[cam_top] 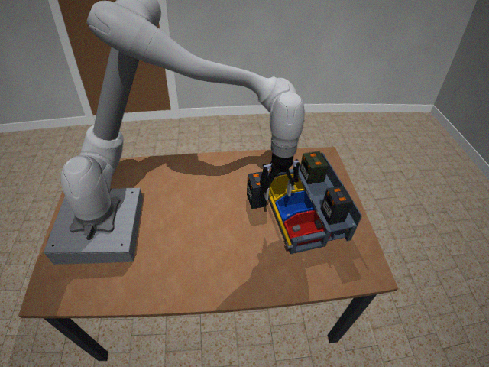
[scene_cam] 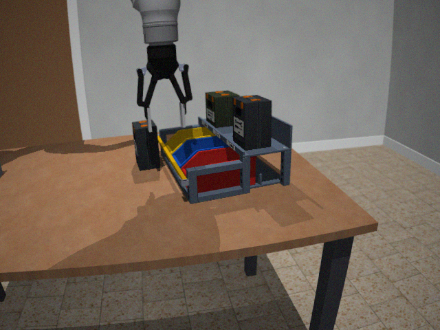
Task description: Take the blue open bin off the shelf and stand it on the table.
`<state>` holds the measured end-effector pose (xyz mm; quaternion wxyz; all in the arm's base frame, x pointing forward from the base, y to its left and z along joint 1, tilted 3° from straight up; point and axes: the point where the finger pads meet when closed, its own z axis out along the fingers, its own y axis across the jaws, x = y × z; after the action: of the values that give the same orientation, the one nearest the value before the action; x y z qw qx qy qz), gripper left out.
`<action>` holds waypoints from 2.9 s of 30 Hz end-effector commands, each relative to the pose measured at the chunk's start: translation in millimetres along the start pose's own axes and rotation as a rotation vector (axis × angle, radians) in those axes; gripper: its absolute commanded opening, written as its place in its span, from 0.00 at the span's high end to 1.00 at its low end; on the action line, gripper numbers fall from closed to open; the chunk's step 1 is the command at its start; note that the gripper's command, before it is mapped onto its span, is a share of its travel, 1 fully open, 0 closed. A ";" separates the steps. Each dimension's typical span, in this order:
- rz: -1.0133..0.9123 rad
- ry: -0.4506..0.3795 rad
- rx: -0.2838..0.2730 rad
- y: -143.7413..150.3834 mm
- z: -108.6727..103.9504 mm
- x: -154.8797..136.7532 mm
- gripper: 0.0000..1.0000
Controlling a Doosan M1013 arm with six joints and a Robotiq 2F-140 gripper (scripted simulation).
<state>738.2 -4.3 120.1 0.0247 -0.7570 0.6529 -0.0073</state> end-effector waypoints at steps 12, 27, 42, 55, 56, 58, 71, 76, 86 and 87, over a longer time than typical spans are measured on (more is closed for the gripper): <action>0.000 0.000 0.000 0.0 -5.2 0.0 0.43; 0.000 0.000 0.000 0.0 -7.7 0.0 0.43; 0.000 0.000 0.000 0.0 -8.9 0.0 0.43; -0.208 0.000 0.000 0.0 -10.4 0.0 0.43; -0.260 0.000 0.000 0.0 -10.8 0.0 0.43; -0.260 0.000 0.000 0.0 -10.8 0.0 0.43; -0.284 0.000 0.000 0.0 -10.6 0.0 0.43; -0.300 0.000 0.000 0.0 -10.5 0.0 0.43; -0.352 0.000 0.000 0.0 -10.4 0.0 0.43; -0.404 0.000 0.000 0.0 -10.3 0.0 0.43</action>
<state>737.7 -4.6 130.4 0.0233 -0.8478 0.5297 -0.0110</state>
